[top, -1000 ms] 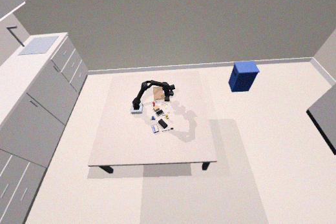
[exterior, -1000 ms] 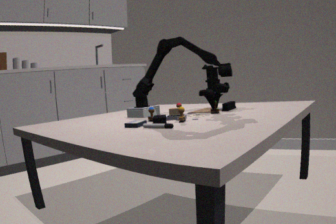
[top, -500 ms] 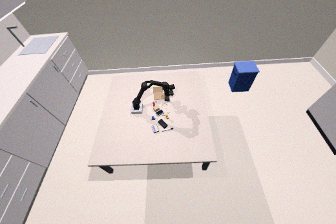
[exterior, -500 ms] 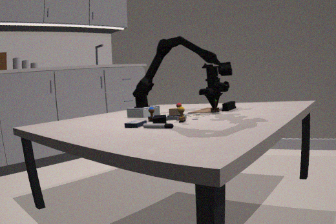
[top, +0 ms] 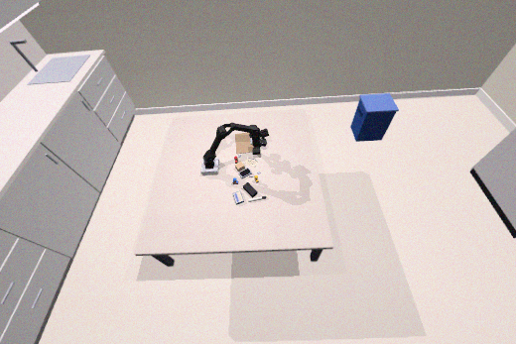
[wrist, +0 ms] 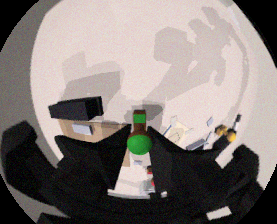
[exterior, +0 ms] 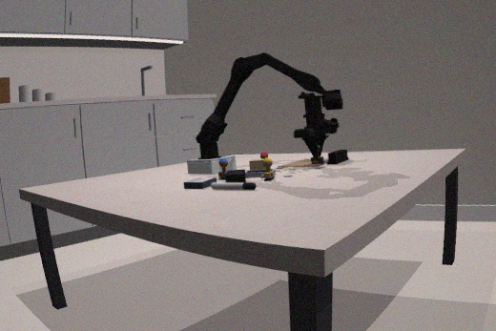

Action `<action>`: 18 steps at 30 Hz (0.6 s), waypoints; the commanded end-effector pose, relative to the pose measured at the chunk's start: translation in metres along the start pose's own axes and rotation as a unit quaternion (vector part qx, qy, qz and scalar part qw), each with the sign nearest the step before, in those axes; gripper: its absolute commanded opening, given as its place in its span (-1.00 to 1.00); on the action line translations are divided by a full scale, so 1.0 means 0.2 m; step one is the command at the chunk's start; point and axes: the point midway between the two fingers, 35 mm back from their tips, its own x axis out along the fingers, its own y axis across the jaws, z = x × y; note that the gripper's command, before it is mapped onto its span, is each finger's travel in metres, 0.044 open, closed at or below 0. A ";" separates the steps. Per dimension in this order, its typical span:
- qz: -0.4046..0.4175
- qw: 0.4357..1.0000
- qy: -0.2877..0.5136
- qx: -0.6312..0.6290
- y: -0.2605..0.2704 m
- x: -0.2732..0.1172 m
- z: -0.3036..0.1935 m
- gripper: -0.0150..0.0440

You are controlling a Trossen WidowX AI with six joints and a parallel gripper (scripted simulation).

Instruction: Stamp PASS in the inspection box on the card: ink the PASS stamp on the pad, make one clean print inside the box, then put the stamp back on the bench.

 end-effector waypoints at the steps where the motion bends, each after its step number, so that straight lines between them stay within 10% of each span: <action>1: 0.002 1.000 0.000 -0.001 0.00 -0.02 0.00 -0.49; 18: 0.003 1.000 0.000 -0.001 0.00 -0.06 0.00 -0.49</action>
